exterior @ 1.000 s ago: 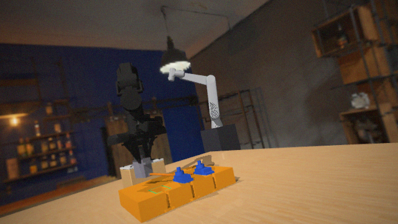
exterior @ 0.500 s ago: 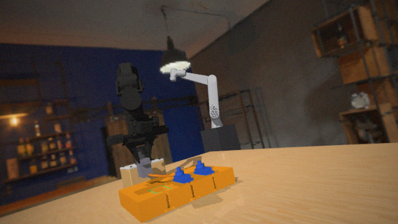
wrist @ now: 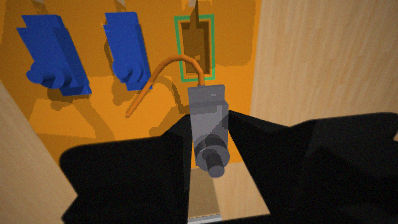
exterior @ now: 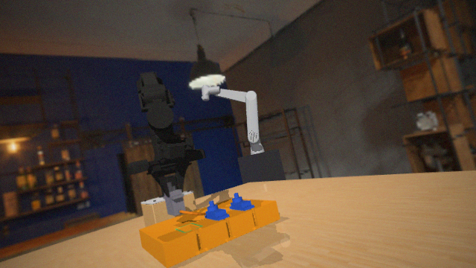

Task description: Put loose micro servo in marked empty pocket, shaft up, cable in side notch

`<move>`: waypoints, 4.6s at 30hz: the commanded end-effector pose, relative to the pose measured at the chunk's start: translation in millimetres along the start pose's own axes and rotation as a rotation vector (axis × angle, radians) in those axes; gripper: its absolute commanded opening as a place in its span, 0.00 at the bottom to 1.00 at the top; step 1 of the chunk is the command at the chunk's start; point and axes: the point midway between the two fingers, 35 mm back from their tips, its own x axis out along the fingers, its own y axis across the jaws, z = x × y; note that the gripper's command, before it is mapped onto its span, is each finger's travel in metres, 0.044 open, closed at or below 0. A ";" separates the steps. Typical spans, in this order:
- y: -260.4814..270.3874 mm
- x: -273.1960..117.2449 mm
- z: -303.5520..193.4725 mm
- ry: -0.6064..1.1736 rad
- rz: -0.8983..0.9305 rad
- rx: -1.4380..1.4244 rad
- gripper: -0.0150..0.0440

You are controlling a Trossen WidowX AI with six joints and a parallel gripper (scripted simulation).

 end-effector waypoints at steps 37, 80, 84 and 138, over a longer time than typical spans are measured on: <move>0.4 18.9 66.7 -0.005 -0.001 0.004 0.25; 0.4 44.0 66.7 -0.005 -0.001 0.004 0.25; 0.4 46.9 66.7 -0.005 -0.001 0.004 0.25; -0.1 30.6 62.4 -0.014 -0.003 0.001 0.66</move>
